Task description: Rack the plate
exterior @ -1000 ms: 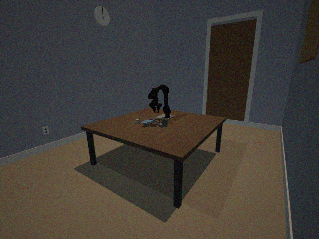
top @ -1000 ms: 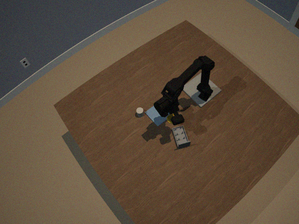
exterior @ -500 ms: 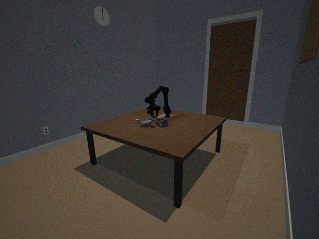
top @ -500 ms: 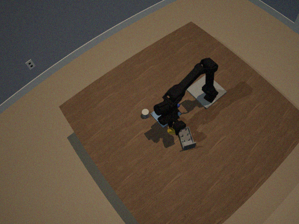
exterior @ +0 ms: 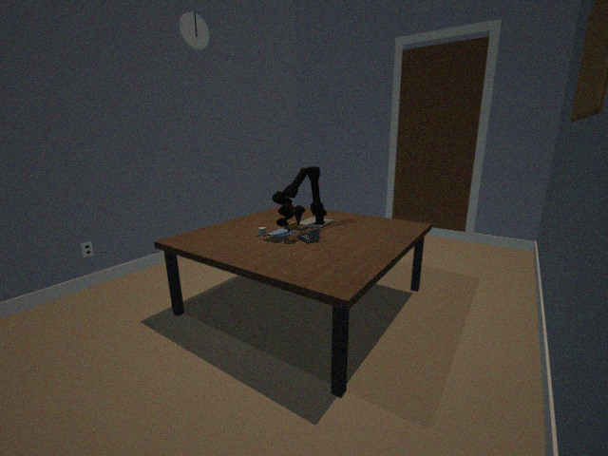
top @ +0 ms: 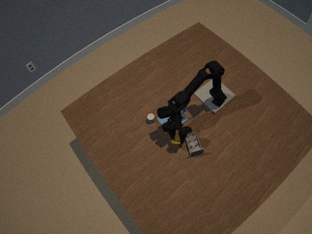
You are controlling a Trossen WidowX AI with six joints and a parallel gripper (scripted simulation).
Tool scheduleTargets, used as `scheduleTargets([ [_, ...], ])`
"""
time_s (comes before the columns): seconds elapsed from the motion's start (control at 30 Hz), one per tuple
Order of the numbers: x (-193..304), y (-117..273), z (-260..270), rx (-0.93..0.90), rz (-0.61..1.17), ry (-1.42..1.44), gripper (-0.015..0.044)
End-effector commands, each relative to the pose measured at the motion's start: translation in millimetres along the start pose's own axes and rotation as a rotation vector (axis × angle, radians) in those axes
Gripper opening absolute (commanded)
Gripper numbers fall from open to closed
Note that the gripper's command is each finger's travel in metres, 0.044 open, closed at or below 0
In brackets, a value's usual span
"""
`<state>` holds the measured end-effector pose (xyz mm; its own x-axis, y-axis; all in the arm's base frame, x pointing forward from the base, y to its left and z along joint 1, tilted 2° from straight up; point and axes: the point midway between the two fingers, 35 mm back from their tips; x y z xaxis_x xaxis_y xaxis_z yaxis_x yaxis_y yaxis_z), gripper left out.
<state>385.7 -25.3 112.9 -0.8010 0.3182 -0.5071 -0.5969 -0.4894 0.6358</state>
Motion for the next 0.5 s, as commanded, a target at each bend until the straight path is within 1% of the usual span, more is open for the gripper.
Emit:
scheduleTargets([
  [0.0, 2, -3, -4, -0.056, -0.04, 0.056, 0.0],
  [0.47, 15, -1, -10, -0.252, -0.216, 0.328, 0.0],
])
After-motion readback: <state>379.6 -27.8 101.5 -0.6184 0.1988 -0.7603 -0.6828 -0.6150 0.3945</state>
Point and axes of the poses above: the point midway between the two fingers, 35 mm back from their tips, its own y axis back along the fingers, its own z axis across the jaws, x = y × z, and after that the axes turned 1 degree about -y, right-handed
